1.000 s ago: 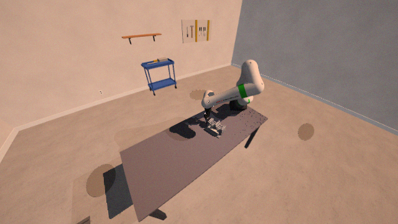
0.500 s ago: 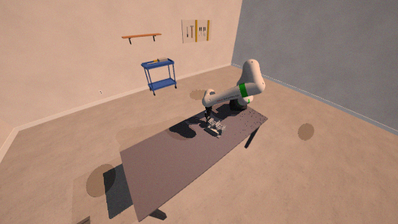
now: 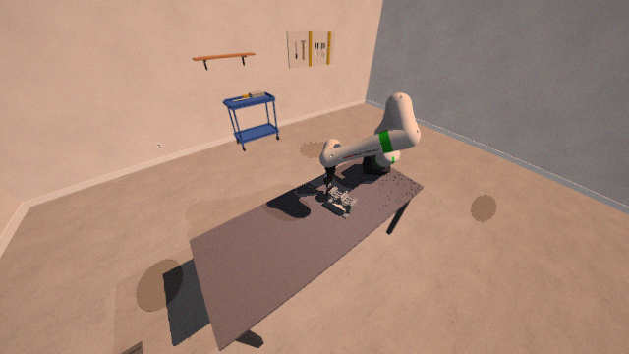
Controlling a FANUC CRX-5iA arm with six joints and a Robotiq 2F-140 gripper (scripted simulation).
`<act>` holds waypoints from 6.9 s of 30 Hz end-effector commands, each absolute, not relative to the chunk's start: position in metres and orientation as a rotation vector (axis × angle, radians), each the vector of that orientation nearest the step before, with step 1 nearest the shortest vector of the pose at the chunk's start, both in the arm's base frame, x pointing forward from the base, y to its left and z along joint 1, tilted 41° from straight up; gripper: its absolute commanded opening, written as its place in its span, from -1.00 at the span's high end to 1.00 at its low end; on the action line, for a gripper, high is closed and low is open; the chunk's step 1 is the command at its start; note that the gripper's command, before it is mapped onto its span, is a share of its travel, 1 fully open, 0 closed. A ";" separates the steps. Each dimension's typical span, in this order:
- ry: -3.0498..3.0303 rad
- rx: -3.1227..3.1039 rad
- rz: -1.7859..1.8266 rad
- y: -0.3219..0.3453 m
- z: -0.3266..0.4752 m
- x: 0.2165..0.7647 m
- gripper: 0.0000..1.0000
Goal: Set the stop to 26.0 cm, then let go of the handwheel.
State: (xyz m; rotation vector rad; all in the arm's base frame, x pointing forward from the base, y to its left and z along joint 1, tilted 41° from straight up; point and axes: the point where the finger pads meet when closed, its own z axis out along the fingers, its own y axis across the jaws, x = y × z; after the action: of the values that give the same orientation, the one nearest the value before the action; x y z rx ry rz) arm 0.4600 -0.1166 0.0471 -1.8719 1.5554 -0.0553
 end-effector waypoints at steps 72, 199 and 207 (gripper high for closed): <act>1.556 -1.872 -0.056 -0.127 0.063 0.452 0.92; 1.556 -1.872 -0.056 -0.121 0.089 0.504 0.92; 1.556 -1.872 -0.056 -0.113 0.075 0.510 0.92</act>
State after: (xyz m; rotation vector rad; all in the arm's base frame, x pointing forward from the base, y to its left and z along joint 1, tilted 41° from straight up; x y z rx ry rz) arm 0.5093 -0.1150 0.0794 -1.8717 1.5554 -0.0559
